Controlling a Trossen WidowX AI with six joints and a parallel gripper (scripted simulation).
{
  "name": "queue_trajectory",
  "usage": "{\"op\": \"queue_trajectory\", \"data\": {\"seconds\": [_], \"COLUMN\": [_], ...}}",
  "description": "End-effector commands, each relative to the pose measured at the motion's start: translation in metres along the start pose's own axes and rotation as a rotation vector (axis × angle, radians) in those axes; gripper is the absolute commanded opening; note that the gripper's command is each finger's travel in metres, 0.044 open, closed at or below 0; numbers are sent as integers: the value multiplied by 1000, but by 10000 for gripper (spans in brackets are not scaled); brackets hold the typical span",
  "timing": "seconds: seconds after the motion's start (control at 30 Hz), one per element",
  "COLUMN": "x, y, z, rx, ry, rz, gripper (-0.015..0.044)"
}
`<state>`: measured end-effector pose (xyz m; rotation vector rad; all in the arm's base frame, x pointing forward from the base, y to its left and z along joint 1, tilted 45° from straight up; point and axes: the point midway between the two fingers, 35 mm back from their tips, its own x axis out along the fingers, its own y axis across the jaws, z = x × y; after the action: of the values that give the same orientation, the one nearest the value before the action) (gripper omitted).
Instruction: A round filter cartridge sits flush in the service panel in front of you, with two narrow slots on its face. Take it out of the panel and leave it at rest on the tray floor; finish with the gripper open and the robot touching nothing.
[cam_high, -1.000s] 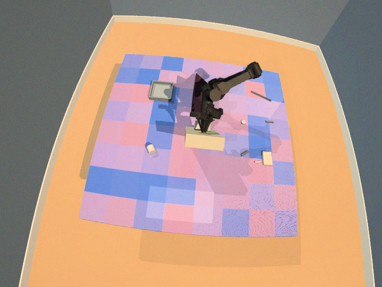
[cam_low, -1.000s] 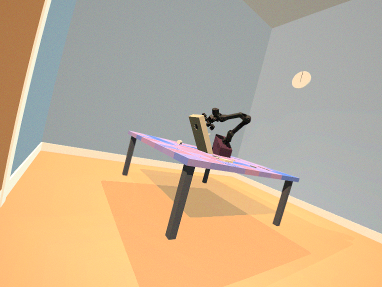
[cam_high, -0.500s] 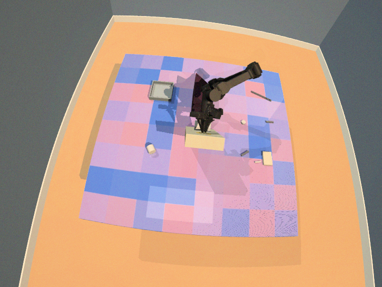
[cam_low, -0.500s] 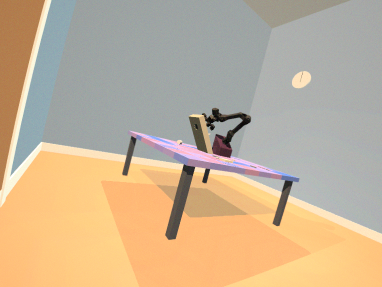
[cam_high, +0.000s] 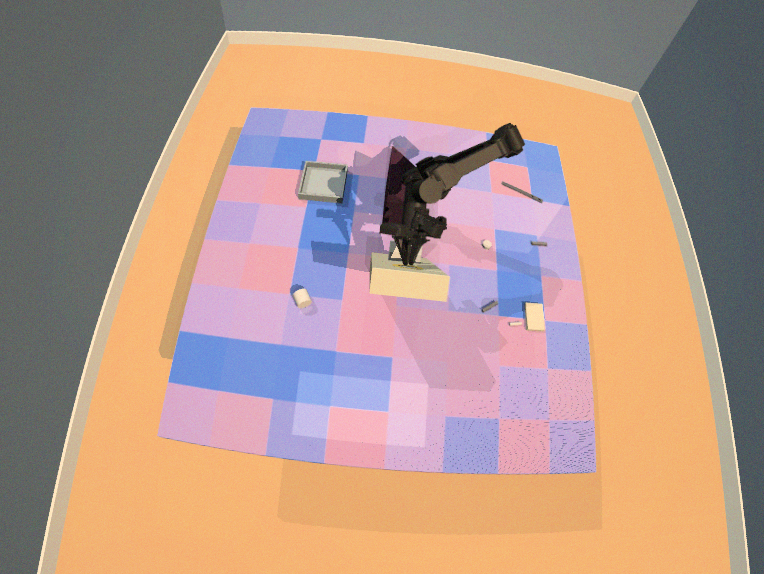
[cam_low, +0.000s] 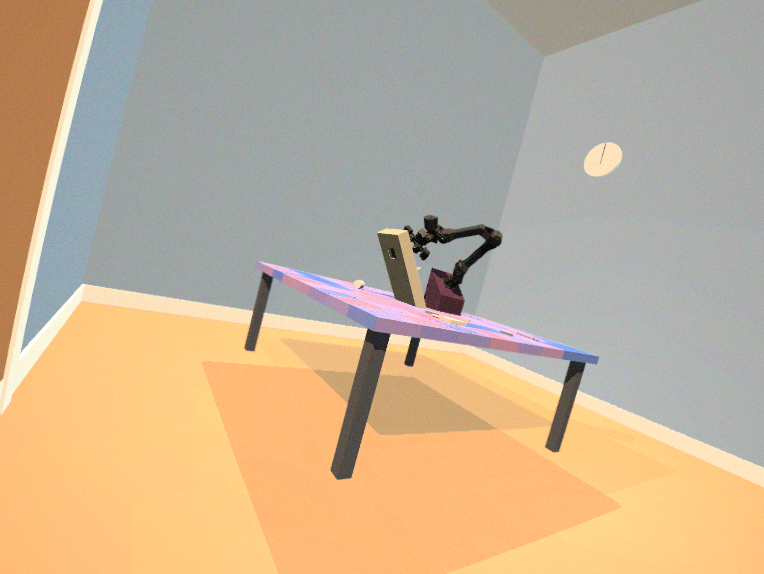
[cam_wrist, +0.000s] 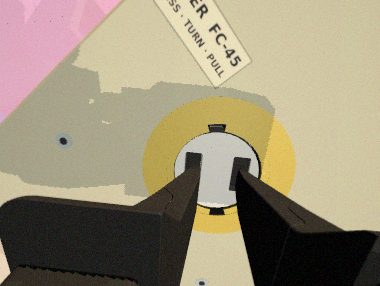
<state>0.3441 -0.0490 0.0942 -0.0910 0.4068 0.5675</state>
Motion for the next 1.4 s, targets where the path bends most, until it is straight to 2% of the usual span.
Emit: {"op": "queue_trajectory", "data": {"seconds": [0.0, 1.37], "x": [0, 0], "y": [-2, 2], "z": [2, -3], "rx": [1, 1], "ry": [0, 0], "rz": [-5, -5], "gripper": [94, 94]}}
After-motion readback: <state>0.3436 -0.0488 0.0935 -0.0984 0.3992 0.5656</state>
